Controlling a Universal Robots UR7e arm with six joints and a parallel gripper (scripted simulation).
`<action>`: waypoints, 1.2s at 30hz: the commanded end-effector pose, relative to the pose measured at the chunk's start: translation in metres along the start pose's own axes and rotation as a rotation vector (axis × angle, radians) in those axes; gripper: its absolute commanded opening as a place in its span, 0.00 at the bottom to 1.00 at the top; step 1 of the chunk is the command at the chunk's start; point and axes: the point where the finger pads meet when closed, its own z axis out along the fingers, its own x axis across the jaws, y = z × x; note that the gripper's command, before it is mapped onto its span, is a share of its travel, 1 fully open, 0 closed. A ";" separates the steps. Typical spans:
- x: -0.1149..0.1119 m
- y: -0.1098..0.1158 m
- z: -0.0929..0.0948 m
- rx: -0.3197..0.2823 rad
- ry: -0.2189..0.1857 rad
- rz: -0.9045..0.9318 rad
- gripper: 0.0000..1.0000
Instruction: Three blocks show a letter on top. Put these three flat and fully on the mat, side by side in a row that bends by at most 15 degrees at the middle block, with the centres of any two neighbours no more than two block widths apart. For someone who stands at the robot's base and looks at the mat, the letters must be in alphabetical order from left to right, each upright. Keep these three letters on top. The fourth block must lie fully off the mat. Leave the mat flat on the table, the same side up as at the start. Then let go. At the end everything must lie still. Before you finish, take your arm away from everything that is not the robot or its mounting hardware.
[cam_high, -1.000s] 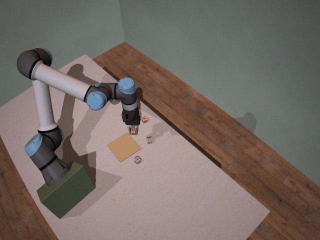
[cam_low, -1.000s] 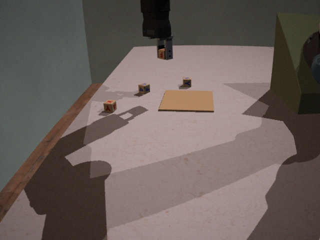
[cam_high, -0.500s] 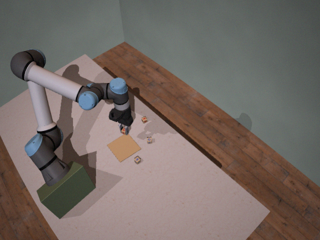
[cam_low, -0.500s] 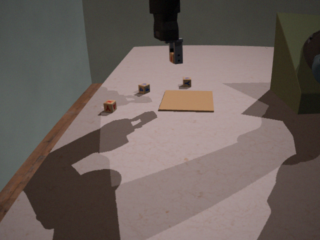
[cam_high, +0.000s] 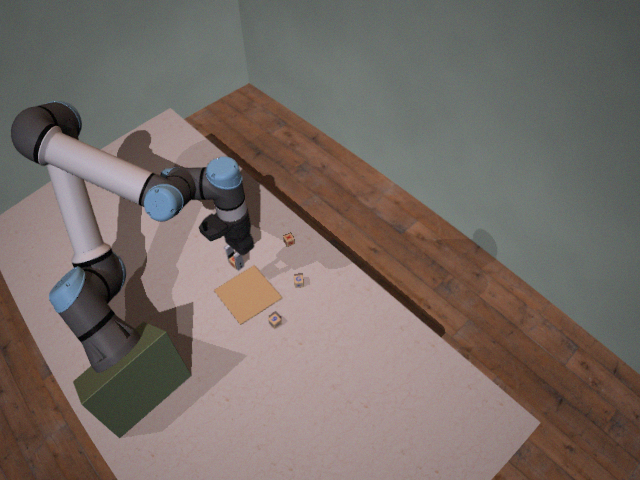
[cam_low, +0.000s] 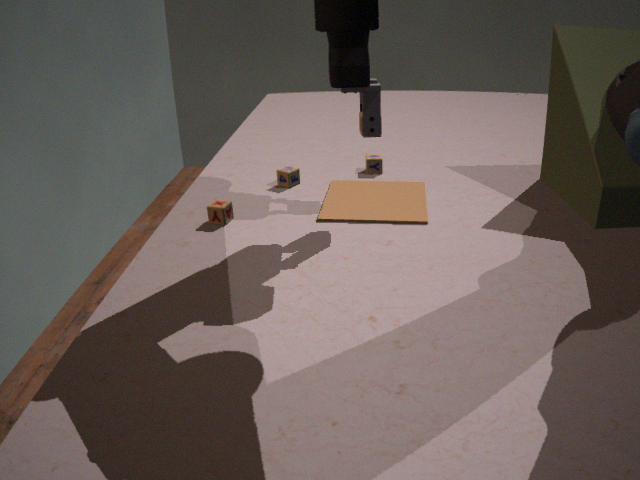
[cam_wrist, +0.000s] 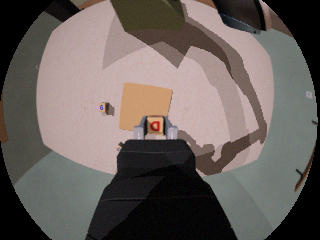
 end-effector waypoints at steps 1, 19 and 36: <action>0.006 -0.004 0.001 -0.001 -0.001 0.064 0.49; 0.009 -0.006 0.001 -0.001 -0.001 0.092 0.49; 0.009 -0.006 0.018 -0.001 -0.001 0.092 0.49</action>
